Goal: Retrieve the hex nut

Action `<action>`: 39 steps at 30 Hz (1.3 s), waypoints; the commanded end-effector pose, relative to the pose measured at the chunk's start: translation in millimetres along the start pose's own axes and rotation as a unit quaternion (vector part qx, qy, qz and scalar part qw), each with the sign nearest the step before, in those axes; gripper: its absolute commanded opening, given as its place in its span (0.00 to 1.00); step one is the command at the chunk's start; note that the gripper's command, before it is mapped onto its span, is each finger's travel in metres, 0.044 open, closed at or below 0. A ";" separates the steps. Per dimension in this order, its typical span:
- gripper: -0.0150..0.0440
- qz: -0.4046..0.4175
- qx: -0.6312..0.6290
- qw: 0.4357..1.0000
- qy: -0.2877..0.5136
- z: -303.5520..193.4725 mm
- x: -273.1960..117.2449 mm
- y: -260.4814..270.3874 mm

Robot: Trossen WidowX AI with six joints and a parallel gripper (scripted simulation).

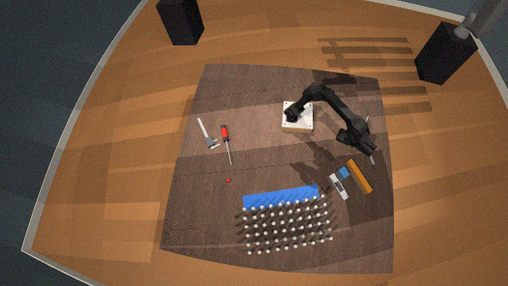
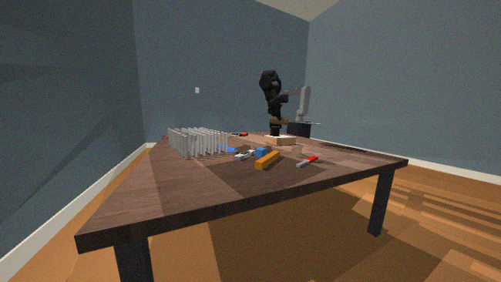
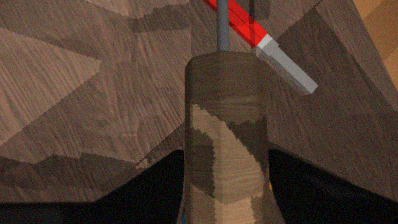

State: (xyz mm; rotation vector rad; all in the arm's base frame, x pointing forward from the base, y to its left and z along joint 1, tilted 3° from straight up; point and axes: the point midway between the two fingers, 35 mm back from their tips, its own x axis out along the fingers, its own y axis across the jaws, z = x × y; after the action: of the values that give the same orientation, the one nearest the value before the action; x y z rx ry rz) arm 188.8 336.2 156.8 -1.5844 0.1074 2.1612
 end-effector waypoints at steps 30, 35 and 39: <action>0.25 0.040 -0.182 0.980 -0.077 68.1 42.4 -21.5; 0.25 0.040 -0.182 0.980 -0.077 66.4 46.7 -21.6; 0.25 0.040 -0.182 0.980 -0.077 65.1 50.2 -21.6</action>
State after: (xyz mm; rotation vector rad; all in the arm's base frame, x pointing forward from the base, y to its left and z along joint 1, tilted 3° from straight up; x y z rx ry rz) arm 129.1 391.7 139.3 -1.6224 -0.2865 2.4595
